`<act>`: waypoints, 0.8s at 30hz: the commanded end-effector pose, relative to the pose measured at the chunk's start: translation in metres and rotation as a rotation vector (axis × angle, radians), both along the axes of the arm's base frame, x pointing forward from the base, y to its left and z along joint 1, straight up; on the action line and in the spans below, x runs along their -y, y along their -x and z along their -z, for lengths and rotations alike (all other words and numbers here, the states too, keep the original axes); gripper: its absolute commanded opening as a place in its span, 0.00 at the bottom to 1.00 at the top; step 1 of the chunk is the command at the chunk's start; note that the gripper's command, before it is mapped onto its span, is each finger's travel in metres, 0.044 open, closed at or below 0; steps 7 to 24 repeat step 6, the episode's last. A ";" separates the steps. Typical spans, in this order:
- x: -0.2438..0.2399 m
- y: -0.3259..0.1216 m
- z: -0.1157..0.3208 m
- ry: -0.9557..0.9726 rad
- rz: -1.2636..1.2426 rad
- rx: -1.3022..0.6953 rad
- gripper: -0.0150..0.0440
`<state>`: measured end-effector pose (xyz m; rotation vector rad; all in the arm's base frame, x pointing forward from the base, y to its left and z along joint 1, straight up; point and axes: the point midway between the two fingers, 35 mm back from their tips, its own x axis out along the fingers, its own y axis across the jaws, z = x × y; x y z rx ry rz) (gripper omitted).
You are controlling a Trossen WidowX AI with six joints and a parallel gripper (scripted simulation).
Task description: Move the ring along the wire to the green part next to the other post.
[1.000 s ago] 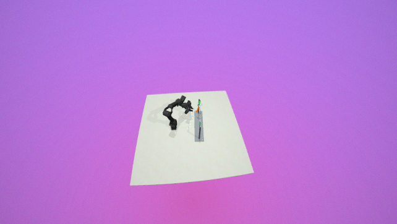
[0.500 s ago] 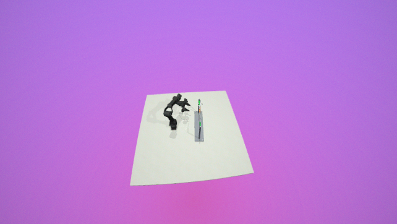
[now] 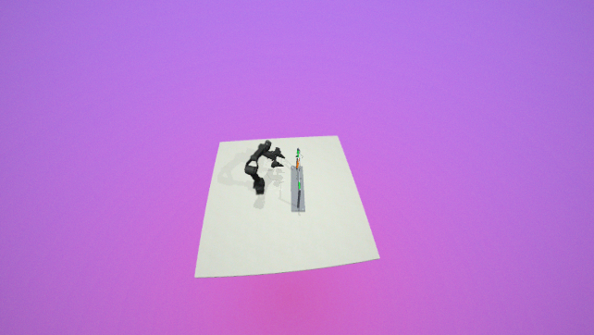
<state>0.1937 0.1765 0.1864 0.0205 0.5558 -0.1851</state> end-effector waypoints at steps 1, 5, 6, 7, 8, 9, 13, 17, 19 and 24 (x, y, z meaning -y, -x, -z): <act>0.001 0.000 0.000 0.001 0.003 0.003 1.00; 0.001 0.000 0.000 0.001 0.003 0.003 1.00; 0.001 0.000 0.000 0.001 0.003 0.003 1.00; 0.001 0.000 0.000 0.001 0.003 0.003 1.00; 0.001 0.000 0.000 0.001 0.003 0.003 1.00; 0.001 0.000 0.000 0.001 0.003 0.003 1.00; 0.001 0.000 0.000 0.001 0.003 0.003 1.00; 0.001 0.000 0.000 0.001 0.003 0.003 1.00; 0.001 0.000 0.000 0.001 0.003 0.003 1.00; 0.001 0.000 0.000 0.001 0.003 0.003 1.00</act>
